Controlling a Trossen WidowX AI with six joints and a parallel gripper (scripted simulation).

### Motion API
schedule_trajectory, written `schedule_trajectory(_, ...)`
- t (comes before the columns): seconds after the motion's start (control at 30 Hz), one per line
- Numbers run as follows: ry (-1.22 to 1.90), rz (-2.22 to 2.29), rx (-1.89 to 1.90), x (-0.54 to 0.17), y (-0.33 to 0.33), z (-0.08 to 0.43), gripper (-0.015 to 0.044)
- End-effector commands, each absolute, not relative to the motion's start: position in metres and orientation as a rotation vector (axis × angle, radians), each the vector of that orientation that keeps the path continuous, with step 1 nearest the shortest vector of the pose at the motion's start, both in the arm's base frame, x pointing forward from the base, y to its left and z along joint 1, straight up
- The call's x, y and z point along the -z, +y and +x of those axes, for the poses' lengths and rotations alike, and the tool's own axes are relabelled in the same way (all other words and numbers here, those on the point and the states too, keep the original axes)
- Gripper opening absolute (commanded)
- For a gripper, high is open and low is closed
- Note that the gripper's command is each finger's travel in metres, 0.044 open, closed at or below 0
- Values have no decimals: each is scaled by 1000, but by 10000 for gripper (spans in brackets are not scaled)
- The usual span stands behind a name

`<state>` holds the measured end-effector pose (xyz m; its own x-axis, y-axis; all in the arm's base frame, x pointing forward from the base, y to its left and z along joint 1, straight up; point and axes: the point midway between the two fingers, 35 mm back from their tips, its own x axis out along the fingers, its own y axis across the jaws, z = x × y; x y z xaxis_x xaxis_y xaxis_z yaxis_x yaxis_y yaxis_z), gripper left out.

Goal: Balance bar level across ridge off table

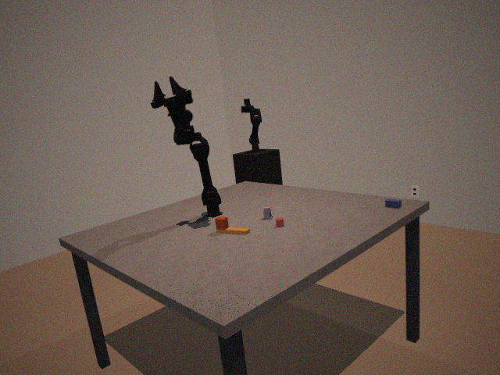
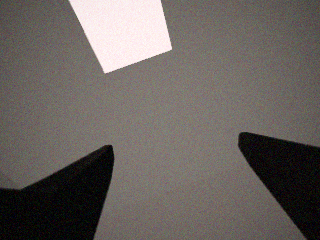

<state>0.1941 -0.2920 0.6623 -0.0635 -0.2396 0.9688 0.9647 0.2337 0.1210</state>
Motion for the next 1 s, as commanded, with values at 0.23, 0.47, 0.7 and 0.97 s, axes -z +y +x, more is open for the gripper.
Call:
schedule_trajectory(0.23,-986,-761,1171,-647,-318,235,315)
schedule_trajectory(0.47,-749,-711,1128,-620,-339,279,315)
schedule_trajectory(0.7,-518,-665,1064,-584,-353,321,315)
schedule_trajectory(0.97,-264,-619,961,-535,-356,364,315)
